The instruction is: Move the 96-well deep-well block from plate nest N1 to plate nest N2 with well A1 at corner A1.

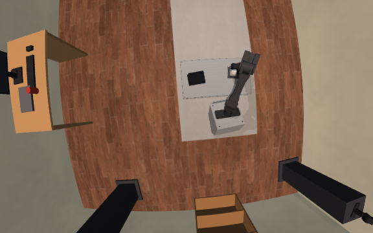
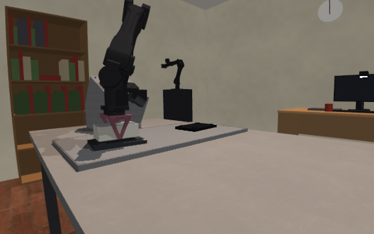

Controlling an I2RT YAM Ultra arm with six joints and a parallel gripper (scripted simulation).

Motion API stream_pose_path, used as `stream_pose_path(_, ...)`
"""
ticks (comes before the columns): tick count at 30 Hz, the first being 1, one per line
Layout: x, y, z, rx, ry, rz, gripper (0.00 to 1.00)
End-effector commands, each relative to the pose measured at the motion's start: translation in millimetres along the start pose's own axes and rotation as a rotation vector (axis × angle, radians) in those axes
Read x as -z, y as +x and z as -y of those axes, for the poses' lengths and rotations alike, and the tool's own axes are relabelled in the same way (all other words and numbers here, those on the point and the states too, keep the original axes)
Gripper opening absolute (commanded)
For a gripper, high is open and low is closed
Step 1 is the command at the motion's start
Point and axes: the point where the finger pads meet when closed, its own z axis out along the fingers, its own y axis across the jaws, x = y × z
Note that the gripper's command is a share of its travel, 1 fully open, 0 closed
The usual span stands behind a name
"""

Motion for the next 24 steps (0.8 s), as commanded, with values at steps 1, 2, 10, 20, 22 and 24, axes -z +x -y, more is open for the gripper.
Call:
stream_pose_path(1,3.2,1.3,2.9,-0.002,0.01,-0.004,0.0)
stream_pose_path(2,3.1,1.3,2.8,-0.002,0.01,-0.004,0.0)
stream_pose_path(10,1.7,1.2,2.6,-0.002,0.01,-0.004,0.0)
stream_pose_path(20,0.4,1.1,2.4,-0.002,0.01,-0.004,0.0)
stream_pose_path(22,0.1,1.1,2.4,-0.002,0.01,-0.004,0.0)
stream_pose_path(24,-0.3,1.1,2.4,-0.002,0.01,-0.004,0.0)
